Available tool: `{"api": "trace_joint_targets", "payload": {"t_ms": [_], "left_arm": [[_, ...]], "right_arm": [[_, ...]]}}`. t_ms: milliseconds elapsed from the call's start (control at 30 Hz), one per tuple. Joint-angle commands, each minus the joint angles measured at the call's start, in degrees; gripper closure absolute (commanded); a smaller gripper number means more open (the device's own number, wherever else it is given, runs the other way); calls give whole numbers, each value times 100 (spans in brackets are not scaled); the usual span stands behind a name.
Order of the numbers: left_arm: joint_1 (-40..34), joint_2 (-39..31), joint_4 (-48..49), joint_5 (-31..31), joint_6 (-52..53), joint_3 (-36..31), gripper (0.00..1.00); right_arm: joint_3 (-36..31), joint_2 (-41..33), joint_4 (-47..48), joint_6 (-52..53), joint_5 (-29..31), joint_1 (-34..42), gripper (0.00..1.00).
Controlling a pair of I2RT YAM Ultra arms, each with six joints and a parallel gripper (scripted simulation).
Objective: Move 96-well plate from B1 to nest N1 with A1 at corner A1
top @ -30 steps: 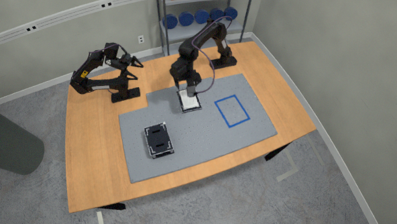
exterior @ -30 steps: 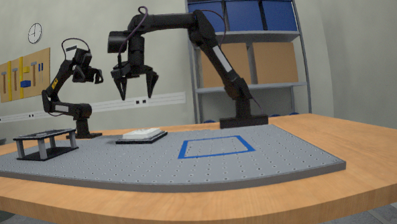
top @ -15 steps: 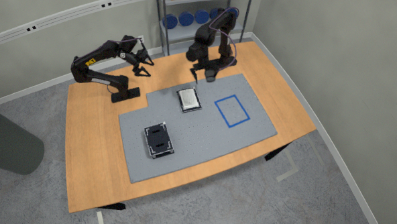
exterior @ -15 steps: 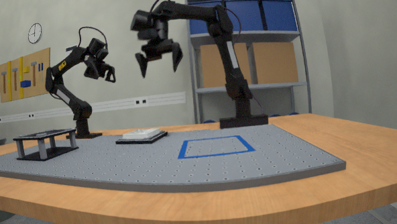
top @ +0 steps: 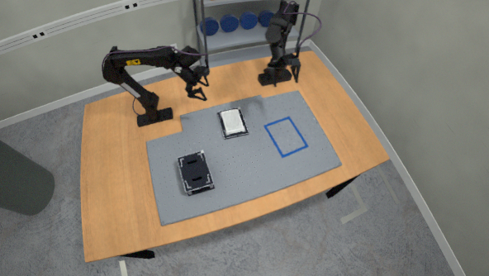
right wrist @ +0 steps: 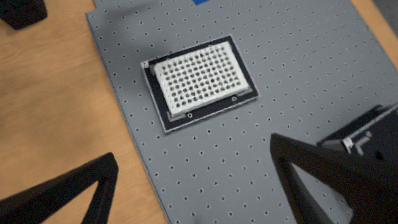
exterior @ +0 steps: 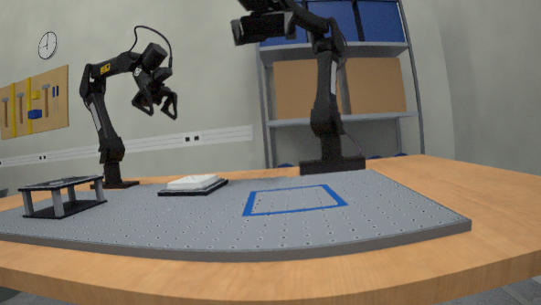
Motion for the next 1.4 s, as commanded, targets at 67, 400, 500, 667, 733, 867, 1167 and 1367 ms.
{"api": "trace_joint_targets", "payload": {"t_ms": [67,400,500,667,733,867,1167,1367], "left_arm": [[504,-566,1394,176,1210,-480,0],[2473,-1510,3726,1681,2571,-1435,0],[3056,-1534,4288,2210,2657,-1613,0],[3512,-1361,4780,2692,2616,-1762,0],[3747,-1317,4986,2858,2605,-1807,0],[3960,-1260,5065,2984,2528,-1864,0],[3974,-1257,5014,2919,2494,-1874,0],[3511,-1463,4272,2687,2306,-1699,0]], "right_arm": [[402,571,347,-213,-358,-205,0],[963,2363,762,-486,-873,-748,0],[1091,2704,804,-523,-941,-841,0],[1160,2869,804,-531,-962,-883,0],[1181,2929,728,-501,-907,-898,0],[1188,2913,726,-481,-906,-900,0],[1187,2910,781,-383,-892,-899,0],[1337,3090,326,829,-566,-765,0]]}}
